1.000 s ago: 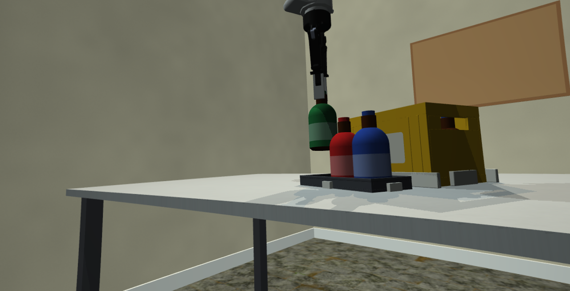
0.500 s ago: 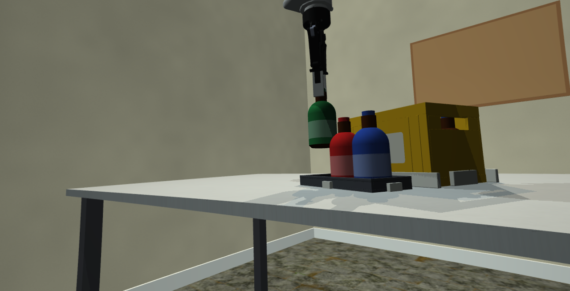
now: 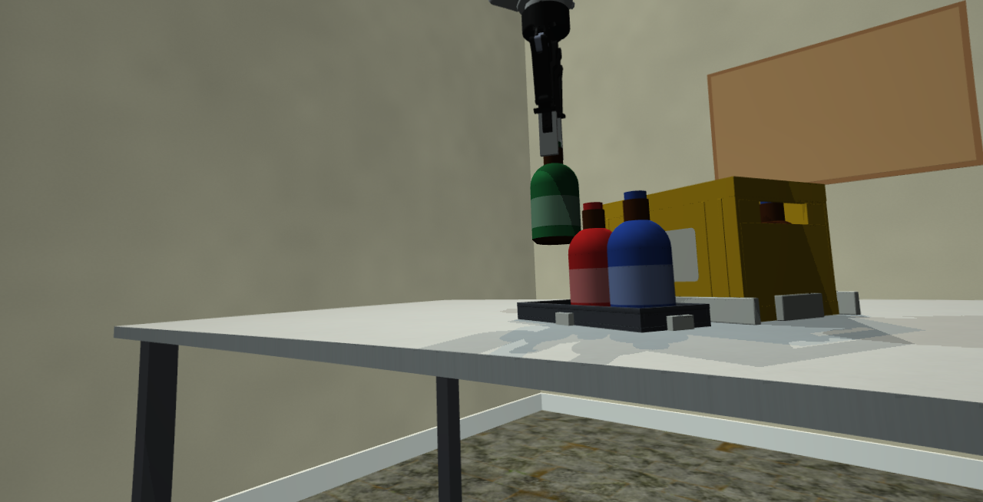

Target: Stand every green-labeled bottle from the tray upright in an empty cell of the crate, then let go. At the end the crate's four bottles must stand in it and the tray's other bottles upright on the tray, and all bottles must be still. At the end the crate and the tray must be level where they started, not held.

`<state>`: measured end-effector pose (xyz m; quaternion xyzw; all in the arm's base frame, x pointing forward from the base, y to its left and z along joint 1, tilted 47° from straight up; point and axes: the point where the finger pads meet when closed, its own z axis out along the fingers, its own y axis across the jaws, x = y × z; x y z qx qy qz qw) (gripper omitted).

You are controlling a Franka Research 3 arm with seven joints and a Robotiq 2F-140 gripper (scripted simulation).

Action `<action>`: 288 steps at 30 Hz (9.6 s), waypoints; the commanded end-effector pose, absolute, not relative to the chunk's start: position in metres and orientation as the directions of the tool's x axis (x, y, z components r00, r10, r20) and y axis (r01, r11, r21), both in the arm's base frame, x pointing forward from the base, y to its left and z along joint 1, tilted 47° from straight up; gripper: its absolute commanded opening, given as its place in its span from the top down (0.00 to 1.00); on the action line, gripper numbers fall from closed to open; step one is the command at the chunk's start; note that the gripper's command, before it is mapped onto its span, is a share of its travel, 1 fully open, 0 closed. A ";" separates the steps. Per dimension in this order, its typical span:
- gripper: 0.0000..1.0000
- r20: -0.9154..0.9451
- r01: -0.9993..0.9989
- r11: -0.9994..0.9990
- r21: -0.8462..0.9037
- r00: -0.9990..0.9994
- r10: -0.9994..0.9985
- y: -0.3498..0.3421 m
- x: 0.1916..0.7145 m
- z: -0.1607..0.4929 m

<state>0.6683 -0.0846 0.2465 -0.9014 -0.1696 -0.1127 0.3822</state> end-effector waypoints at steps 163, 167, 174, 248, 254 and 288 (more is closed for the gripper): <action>1.00 0.327 0.382 -0.659 -0.648 0.921 0.211 -0.132 0.662 0.284; 1.00 0.327 0.382 -0.659 -0.648 0.921 0.211 -0.132 0.662 0.285; 1.00 0.327 0.382 -0.659 -0.648 0.921 0.211 -0.134 0.662 0.287; 1.00 0.327 0.382 -0.659 -0.648 0.921 0.211 -0.148 0.659 0.299; 1.00 0.327 0.382 -0.659 -0.648 0.921 0.211 -0.148 0.659 0.298; 1.00 0.327 0.382 -0.659 -0.649 0.921 0.211 -0.162 0.651 0.283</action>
